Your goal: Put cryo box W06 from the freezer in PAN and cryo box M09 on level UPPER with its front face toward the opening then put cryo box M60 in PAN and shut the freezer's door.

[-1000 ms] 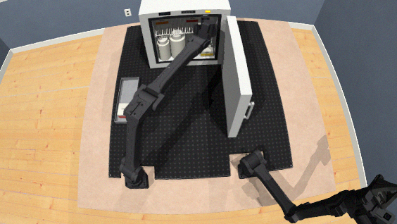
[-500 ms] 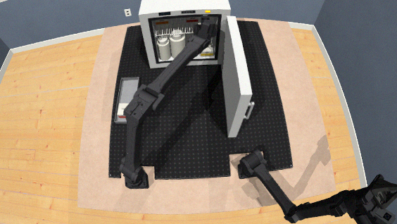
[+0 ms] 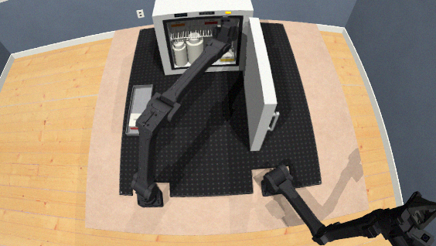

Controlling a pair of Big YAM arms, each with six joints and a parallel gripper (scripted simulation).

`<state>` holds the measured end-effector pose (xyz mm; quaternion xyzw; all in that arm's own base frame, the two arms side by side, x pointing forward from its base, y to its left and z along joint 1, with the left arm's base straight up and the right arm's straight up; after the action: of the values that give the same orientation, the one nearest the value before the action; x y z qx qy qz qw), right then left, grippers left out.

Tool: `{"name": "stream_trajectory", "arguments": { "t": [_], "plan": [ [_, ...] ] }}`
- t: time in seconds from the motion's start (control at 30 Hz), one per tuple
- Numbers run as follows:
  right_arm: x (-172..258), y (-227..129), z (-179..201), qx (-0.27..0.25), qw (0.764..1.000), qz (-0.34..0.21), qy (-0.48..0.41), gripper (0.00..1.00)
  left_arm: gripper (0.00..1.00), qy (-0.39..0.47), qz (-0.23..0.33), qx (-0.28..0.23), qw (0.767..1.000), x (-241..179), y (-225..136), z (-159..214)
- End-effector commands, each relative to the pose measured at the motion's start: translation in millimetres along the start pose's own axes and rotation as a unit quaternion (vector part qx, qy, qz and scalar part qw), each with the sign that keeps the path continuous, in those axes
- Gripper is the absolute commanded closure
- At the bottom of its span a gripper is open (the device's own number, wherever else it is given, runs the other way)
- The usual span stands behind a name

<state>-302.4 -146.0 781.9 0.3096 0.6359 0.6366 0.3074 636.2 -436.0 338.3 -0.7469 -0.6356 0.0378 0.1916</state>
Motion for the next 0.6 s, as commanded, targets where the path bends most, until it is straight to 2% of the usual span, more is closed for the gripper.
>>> {"name": "stream_trajectory", "arguments": {
  "t": [0.0, 0.57],
  "plan": [
    [-2.2, 3.5, 11.1, 0.015, 1.000, 0.002, -0.005, 1.00, 0.23, -0.001, 0.000, -0.017, 1.000, 0.3, 1.3, -21.9],
    [-2.2, 3.5, 11.1, 0.015, 1.000, 0.002, -0.005, 1.00, 0.23, -0.001, 0.000, -0.015, 1.000, 1.2, 2.1, -20.5]
  ]
}}
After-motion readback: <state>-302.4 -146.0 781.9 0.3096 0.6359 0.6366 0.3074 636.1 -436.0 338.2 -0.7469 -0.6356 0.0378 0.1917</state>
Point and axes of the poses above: on each arm, the point where the finger pads meet when closed, its own y axis out along the fingers, its own x axis across the jaws, z = x × y, the point moved 10 cm from there along -y, back along the fingers, and after that the axes turned 12 degrees about y, right-handed, at the moved point
